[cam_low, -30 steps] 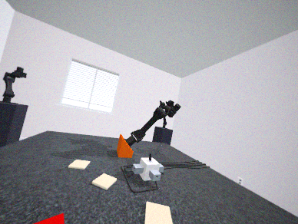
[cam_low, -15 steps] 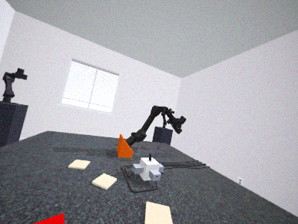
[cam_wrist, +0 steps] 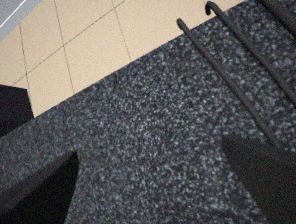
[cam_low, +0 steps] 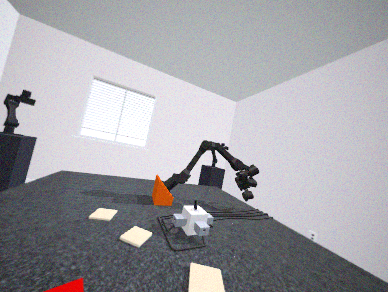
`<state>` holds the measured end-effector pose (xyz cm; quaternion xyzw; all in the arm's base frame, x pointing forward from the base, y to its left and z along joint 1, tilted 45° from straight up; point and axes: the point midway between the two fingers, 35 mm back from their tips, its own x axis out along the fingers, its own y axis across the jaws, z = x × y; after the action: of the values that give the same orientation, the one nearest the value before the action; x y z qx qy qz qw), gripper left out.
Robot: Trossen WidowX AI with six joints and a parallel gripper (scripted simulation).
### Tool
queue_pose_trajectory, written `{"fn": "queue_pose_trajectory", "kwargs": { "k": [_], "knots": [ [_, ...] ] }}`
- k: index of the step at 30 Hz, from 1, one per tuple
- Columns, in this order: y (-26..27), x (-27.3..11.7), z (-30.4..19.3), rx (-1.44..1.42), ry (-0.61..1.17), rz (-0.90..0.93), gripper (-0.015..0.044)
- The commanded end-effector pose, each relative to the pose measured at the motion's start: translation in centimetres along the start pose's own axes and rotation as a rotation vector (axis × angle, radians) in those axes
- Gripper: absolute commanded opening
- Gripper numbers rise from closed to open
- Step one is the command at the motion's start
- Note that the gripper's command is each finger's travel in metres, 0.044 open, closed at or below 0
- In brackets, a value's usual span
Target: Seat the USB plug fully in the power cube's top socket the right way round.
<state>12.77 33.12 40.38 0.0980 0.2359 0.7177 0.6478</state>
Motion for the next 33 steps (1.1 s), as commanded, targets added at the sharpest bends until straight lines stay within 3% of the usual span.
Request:
{"fn": "queue_pose_trajectory", "kwargs": {
  "k": [1, 7, 17, 23, 28, 33],
  "knots": [
    [-7.0, -2.1, -0.9, 0.178, 0.006, -0.203, 0.0440],
    [-15.3, -7.2, -1.9, 0.369, -0.042, -0.424, 0.0440],
    [-27.2, -21.4, -12.1, 1.255, -0.152, -0.807, 0.0440],
    [-28.4, -30.0, -19.3, 1.841, -0.322, -0.889, 0.0440],
    [-26.8, -35.8, -24.7, 2.334, -0.505, -0.833, 0.0440],
    [-25.6, -38.2, -27.0, 2.572, -0.602, -0.754, 0.0440]
  ]
}}
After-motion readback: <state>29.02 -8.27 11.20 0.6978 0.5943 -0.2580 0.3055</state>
